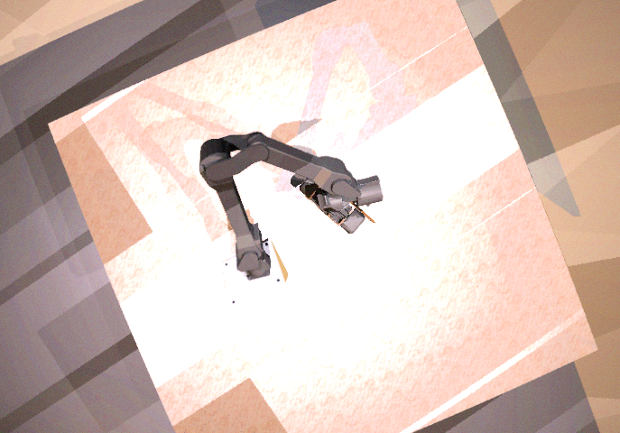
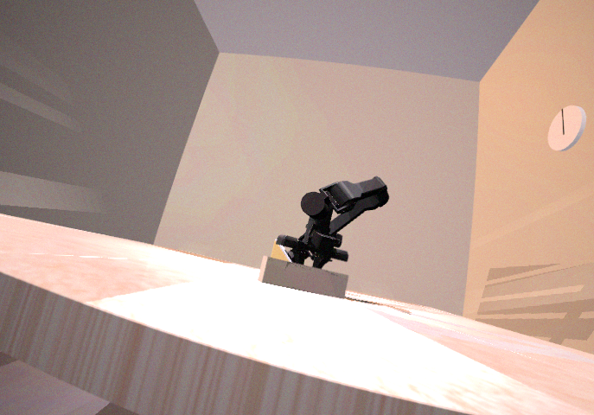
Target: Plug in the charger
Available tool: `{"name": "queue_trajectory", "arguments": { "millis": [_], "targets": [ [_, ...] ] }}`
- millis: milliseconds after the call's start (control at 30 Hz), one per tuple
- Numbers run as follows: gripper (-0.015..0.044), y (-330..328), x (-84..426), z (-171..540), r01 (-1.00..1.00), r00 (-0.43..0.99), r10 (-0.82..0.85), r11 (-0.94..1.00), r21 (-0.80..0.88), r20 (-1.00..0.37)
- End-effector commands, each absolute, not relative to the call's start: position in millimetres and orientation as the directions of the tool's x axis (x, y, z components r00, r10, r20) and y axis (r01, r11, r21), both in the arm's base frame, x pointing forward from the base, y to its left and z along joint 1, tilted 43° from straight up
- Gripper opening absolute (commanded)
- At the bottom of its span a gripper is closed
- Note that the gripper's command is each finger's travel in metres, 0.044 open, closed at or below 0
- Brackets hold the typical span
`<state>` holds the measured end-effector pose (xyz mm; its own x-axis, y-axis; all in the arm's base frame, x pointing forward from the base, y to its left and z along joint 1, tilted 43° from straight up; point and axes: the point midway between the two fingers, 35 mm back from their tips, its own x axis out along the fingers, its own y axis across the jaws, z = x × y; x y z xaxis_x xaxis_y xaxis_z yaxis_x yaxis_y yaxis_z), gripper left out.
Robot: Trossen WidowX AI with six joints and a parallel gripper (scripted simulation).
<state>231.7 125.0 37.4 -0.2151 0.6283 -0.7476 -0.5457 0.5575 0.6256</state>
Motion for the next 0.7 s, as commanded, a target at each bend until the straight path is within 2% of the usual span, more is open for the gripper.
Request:
{"name": "queue_trajectory", "arguments": {
  "millis": [0,667],
  "targets": [
    [0.0,125.9,233.1,38.2,-0.544,-0.213,0.631,0.558,0.627,-0.746],
    [0.0,127.5,235.4,39.2,-0.544,-0.213,0.631,0.558,0.627,-0.746]
  ]
}}
